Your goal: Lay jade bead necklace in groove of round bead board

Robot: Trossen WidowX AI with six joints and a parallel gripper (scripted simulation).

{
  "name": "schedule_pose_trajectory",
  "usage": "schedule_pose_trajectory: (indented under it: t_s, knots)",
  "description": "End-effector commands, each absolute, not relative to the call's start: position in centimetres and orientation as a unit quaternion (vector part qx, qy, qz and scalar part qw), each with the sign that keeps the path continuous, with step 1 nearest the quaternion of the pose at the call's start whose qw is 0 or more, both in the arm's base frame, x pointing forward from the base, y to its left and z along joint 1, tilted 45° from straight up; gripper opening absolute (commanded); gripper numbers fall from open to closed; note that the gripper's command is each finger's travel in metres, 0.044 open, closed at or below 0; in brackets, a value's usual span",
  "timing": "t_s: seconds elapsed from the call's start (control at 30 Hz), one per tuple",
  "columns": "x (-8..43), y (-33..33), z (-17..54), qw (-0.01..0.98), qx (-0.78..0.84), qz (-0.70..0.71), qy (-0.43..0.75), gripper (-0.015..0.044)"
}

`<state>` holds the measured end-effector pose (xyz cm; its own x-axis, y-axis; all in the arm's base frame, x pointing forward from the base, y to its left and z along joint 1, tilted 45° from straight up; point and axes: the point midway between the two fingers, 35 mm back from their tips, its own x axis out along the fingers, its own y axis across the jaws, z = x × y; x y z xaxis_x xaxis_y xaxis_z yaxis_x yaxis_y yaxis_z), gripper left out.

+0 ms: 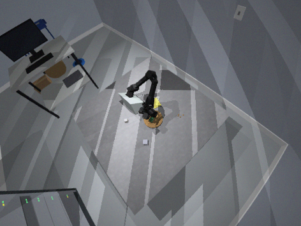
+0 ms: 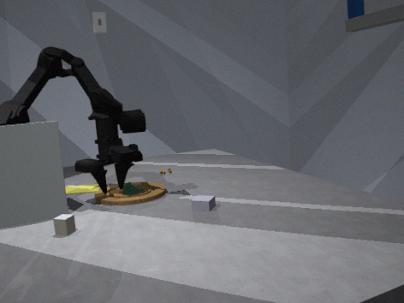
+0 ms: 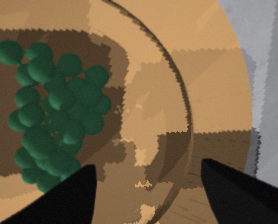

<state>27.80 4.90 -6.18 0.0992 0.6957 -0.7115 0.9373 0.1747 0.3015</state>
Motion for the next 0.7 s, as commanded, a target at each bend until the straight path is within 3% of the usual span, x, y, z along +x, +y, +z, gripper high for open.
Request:
schedule_pose_trajectory:
  t_s: [0.0,0.1,0.67]
  knots:
    - [27.8,4.8,-6.0,0.4,0.624,-0.151,0.654,0.0368]
    - [27.6,4.2,-5.4,0.398,0.625,-0.152,0.654,0.044]
    - [27.1,3.5,-4.8,0.395,0.626,-0.153,0.655,0.044]
